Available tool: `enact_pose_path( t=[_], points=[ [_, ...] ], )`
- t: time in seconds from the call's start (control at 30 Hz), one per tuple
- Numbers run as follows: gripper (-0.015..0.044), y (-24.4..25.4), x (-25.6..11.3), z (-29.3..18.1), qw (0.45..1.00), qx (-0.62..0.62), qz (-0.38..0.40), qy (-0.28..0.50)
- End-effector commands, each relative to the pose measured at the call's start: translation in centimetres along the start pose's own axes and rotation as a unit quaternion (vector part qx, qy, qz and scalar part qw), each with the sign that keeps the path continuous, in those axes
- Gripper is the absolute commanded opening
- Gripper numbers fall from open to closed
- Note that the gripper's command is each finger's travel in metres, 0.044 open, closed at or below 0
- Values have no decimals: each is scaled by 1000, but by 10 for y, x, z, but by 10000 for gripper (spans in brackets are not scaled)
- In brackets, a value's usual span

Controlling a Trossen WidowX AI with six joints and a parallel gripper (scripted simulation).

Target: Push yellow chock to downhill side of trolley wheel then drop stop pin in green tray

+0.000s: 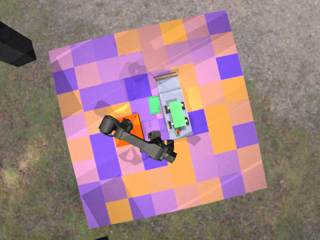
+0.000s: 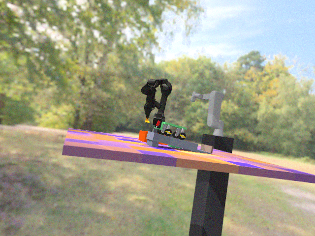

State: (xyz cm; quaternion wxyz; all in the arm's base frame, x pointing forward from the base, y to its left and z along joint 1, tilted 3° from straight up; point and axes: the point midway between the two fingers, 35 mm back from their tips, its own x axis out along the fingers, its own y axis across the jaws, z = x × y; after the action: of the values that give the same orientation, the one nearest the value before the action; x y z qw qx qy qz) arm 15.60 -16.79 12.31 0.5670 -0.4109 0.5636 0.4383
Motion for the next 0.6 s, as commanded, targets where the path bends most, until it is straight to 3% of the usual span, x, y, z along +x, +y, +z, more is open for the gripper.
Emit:
enact_pose_path(
  t=[0.0,0.57],
  points=[
    [0,0,-4,1,1000,-2,0,-2],
    [0,0,-4,1,971,238,1,-1]
  ],
)
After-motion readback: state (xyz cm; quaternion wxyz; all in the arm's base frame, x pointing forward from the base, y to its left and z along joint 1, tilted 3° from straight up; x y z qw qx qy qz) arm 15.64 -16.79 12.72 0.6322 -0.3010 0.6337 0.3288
